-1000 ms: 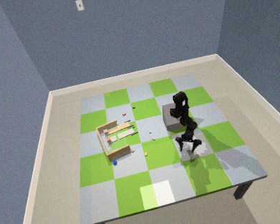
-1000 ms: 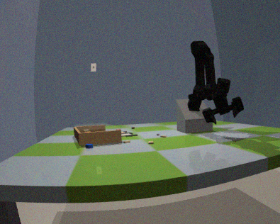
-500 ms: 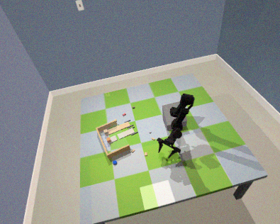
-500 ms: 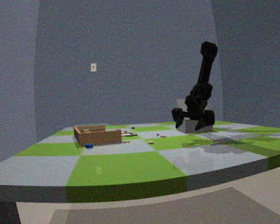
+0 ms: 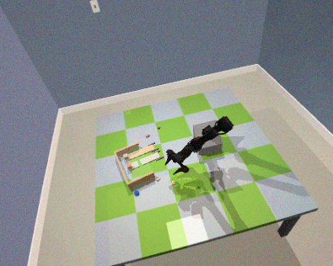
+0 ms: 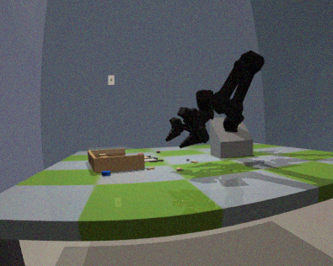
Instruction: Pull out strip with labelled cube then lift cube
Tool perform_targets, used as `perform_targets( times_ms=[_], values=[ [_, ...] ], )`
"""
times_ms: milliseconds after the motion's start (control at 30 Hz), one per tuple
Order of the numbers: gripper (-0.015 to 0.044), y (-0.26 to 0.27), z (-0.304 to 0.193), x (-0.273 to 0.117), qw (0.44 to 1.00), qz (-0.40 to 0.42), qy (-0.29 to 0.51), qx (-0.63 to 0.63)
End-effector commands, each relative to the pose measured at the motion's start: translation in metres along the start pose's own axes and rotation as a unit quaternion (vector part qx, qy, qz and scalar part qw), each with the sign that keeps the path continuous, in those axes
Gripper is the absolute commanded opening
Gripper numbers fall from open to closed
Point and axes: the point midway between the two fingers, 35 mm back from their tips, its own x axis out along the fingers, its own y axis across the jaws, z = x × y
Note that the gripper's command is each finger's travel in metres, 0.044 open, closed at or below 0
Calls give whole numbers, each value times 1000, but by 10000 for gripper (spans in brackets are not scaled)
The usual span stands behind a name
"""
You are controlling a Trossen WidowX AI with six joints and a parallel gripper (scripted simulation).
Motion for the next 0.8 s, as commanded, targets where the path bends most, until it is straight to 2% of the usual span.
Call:
perform_targets(
  times_ms=[0, 233, 467, 567, 767],
  values=[
    [400, -43, 6, -2, 999, -28, 17, 28],
    [400, -123, 11, -29, 991, -73, 31, 105],
    [400, -190, 13, -77, 975, -100, 13, 199],
    [400, -201, 13, -89, 970, -104, 5, 219],
    [400, -201, 13, -89, 970, -104, 5, 219]
  ],
)
